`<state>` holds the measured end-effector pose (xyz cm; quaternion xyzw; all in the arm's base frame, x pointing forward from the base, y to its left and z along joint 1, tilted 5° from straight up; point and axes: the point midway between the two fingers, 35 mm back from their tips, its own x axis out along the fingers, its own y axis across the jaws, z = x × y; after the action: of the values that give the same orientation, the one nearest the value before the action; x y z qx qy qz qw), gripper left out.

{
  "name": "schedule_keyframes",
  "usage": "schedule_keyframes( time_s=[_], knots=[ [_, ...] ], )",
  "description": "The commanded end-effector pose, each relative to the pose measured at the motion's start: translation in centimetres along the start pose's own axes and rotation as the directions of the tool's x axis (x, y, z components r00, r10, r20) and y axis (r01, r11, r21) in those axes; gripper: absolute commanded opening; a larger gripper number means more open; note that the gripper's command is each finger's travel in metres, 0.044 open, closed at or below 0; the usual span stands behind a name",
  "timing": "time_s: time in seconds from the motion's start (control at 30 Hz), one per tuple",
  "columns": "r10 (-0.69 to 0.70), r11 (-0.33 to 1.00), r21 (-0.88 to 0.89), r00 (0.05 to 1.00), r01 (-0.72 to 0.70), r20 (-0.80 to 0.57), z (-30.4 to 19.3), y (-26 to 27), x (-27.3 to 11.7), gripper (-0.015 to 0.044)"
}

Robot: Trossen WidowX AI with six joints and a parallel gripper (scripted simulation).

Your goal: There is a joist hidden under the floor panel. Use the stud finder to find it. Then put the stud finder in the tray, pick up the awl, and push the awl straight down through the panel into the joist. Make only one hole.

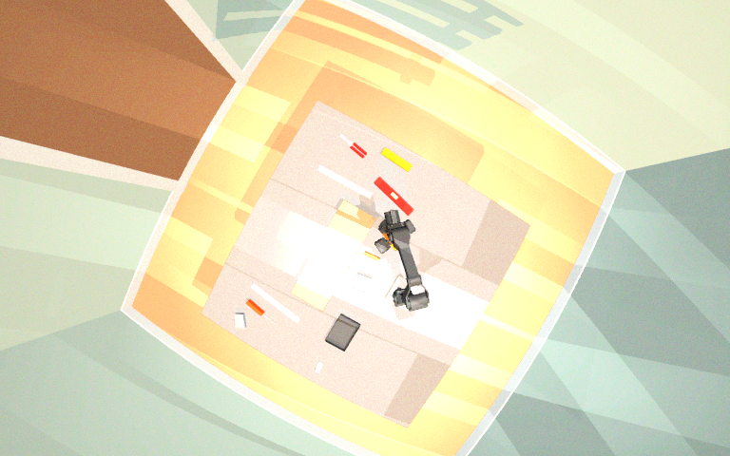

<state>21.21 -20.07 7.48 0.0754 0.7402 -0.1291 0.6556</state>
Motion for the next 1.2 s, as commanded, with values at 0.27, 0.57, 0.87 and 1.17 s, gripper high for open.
schedule_keyframes(
  time_s=[0.27, 0.57, 0.87, 1.17],
  knots=[
    [-0.095, 0.995, 0.008, 0.996, 0.095, -0.005, 0.0, 0.4, 0.1, 0.0000],
    [-0.166, 0.986, 0.015, 0.986, 0.167, -0.005, 0.0, 0.7, 0.1, 0.0000],
    [-0.238, 0.971, 0.025, 0.971, 0.238, 0.001, 0.0, 1.1, 0.1, 0.0000],
    [-0.291, 0.956, 0.029, 0.957, 0.291, -0.006, 0.0, 1.2, 0.3, 0.0000]
  ],
)
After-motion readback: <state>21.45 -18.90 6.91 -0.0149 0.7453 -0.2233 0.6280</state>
